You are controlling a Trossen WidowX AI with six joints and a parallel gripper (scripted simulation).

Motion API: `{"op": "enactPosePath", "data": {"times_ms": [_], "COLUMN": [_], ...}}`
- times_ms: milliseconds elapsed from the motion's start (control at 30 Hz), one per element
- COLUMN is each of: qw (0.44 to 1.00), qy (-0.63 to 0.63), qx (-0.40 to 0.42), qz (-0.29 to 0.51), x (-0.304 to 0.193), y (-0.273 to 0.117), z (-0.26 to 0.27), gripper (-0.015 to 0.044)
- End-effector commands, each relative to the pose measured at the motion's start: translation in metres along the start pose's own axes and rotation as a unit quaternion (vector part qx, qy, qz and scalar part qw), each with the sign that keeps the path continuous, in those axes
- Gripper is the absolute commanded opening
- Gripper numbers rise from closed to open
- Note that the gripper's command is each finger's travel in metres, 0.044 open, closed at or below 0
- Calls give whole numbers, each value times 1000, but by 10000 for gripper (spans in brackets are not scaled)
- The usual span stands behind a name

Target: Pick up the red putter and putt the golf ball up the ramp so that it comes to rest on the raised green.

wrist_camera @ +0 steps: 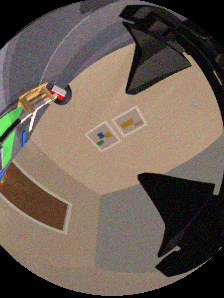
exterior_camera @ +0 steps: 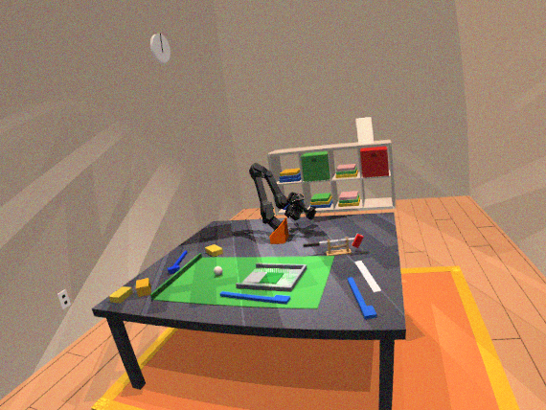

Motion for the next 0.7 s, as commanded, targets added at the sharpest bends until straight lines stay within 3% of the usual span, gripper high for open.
{"op": "enactPosePath", "data": {"times_ms": [0,167,333,500,667], "qw": [1000,979,904,773,591], "qy": [6,160,335,493,619], "qx": [-2,-35,-27,25,116], "qz": [-4,-121,-263,-398,-504], "x": [0,-2,6,25,57], "y": [1,36,79,122,160], "z": [-1,-17,-26,-24,-12], "gripper": [426,440,440,440,440]}}
Point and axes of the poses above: the point midway between the two fingers, 35 mm back from their tips, its own y axis out along the fingers, its own z axis across the jaws, x = y × z, the point moved 4 cm from there along -y, back along the fingers, and after that the axes turned 2 degrees about y, right-handed, at the moved point
